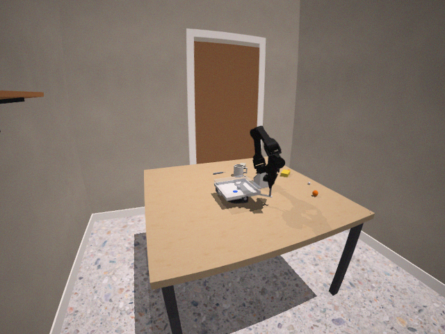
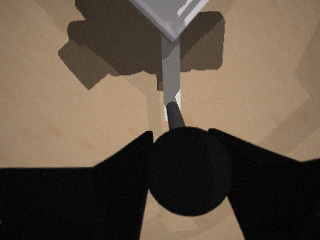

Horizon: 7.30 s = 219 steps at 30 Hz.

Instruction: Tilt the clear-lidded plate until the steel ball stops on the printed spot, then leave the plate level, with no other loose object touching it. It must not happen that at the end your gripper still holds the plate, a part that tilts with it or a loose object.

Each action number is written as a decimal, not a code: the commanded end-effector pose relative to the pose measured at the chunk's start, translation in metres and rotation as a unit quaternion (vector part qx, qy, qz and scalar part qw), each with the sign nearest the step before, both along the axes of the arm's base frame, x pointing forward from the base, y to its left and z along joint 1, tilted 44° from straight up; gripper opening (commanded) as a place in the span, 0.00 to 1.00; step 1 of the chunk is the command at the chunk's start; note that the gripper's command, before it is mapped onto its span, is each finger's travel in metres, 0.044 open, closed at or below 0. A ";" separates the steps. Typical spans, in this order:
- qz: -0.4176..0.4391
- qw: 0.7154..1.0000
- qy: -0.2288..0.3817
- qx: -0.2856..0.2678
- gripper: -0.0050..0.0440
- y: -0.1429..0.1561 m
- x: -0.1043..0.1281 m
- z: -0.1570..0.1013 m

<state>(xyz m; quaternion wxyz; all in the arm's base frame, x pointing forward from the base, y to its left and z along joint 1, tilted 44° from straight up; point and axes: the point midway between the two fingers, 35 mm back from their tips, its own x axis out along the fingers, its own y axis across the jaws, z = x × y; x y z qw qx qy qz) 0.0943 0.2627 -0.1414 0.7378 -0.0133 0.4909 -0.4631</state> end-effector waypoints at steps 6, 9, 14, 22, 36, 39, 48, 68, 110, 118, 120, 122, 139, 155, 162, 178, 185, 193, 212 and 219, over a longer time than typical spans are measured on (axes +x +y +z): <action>0.005 1.000 -0.003 -0.003 0.41 -0.002 0.000 -0.004; 0.005 1.000 -0.003 -0.003 0.41 -0.001 0.001 -0.002; 0.005 1.000 -0.003 -0.002 0.41 -0.001 0.000 -0.002; 0.004 1.000 -0.002 -0.002 0.41 0.000 0.001 0.000; 0.003 1.000 0.000 0.000 0.41 0.000 0.000 0.003; 0.002 1.000 0.000 0.000 0.41 0.001 0.001 0.003; 0.002 1.000 0.000 0.000 0.41 0.001 0.001 0.004; 0.002 1.000 0.000 -0.002 0.41 0.001 0.002 0.000; 0.001 1.000 0.001 -0.002 0.41 0.000 0.001 0.000; 0.001 1.000 0.001 -0.002 0.41 0.000 0.001 0.000; 0.001 1.000 0.001 -0.002 0.41 0.000 0.001 0.000; 0.001 1.000 0.001 -0.002 0.41 0.000 0.001 0.000; 0.002 1.000 0.001 -0.001 0.41 0.000 0.001 0.002; 0.002 1.000 0.000 -0.001 0.41 -0.001 -0.001 0.001; 0.002 1.000 0.000 -0.001 0.41 -0.001 -0.001 0.002; 0.001 1.000 0.001 -0.001 0.41 0.001 0.002 0.001; 0.004 1.000 -0.002 -0.001 0.41 -0.002 -0.002 0.001; 0.004 1.000 -0.002 0.000 0.41 -0.001 0.000 0.000; 0.004 1.000 -0.002 0.000 0.41 -0.001 0.000 0.000; 0.004 1.000 -0.002 0.000 0.54 -0.001 0.000 0.000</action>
